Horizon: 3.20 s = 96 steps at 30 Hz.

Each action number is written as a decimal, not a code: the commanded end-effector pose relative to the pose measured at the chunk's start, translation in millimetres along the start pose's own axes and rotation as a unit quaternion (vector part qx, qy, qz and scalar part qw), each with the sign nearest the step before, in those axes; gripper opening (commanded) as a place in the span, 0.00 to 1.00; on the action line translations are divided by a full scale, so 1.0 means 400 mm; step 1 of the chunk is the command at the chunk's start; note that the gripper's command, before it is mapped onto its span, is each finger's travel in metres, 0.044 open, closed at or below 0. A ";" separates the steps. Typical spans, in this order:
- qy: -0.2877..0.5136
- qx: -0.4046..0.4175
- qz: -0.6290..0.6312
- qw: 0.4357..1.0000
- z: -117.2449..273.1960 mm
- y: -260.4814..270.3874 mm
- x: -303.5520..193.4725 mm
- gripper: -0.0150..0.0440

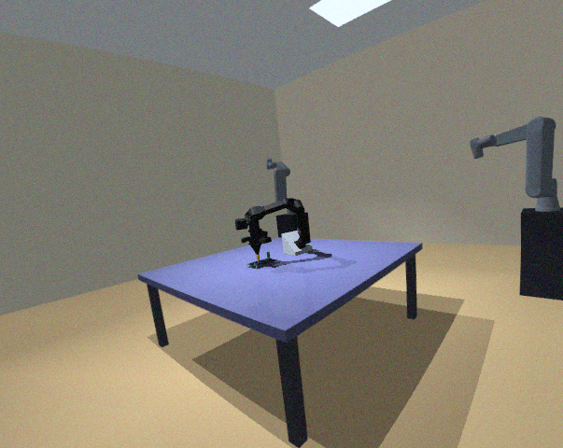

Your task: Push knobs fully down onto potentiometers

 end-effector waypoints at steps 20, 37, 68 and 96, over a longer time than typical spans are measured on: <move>0.002 -0.002 -0.002 1.000 -0.005 -0.001 0.000 0.25; 0.002 -0.002 -0.002 1.000 -0.010 -0.001 0.000 0.25; 0.002 -0.002 -0.002 1.000 -0.021 -0.001 0.000 0.25; 0.002 -0.002 -0.002 1.000 -0.027 -0.001 0.000 0.25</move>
Point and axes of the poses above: the point midway between the two fingers, 35 mm back from their tips, its own z axis back along the fingers, its own y axis across the jaws, x = y × z, the point moved 10 cm from there along z, back along the fingers, and after that the axes turned 8 degrees about -z, right-handed, at the moved point
